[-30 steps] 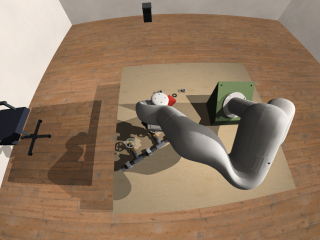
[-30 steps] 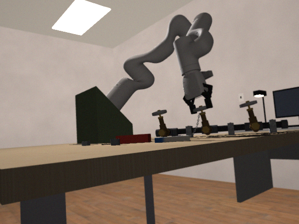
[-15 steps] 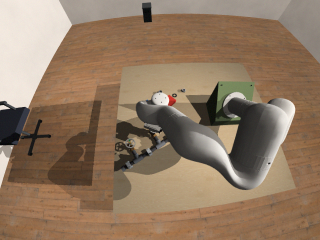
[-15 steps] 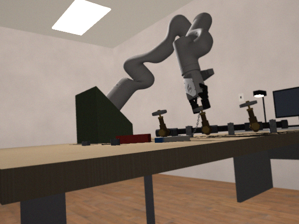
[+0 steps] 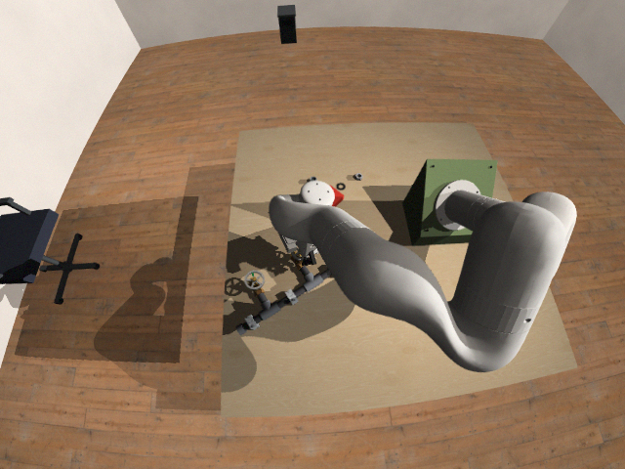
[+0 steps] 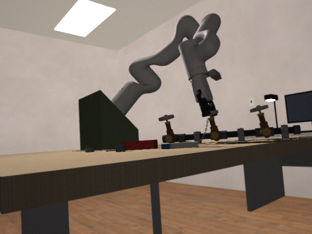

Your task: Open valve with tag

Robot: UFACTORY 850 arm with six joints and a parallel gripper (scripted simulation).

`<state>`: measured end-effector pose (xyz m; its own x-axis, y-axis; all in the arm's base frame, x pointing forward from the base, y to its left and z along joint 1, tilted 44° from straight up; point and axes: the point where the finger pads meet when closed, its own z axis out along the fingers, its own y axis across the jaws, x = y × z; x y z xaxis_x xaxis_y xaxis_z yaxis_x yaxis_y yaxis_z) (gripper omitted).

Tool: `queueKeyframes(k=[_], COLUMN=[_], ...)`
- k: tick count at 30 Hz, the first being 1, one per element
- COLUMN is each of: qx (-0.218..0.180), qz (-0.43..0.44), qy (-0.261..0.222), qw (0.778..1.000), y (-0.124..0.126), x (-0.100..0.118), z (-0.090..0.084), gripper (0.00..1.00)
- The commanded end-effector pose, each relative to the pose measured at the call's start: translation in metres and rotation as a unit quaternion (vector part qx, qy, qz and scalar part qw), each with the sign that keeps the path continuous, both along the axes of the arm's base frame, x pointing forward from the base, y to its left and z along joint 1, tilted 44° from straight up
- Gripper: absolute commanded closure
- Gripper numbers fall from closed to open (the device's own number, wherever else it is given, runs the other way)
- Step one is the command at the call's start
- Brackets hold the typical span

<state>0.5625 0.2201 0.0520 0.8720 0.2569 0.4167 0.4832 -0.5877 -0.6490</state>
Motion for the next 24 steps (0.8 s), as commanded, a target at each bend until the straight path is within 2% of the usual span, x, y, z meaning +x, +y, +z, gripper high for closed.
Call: queueKeyframes(k=[1,6,12,14,15,18,24], qx=[0.005,0.016,0.029,0.029,0.034,0.039,0.047], qz=[-0.08,-0.173,-0.28,-0.28,-0.326,-0.361,-0.444], qy=[0.113,0.217,0.336,0.336,0.392,0.431,0.532], qw=[0.99,0.96,0.899,0.899,0.86,0.826,0.719], y=[-0.0004,-0.0004,-0.0004,-0.0004,-0.0004,-0.0004,-0.0004], x=[0.0009,0.0009,0.0009,0.0009,0.0009,0.0009,0.0009], z=[0.0007,0.0007,0.0007,0.0007,0.0007,0.0007,0.0007], gripper=[0.0,0.0,0.0,0.0,0.0,0.0,0.0])
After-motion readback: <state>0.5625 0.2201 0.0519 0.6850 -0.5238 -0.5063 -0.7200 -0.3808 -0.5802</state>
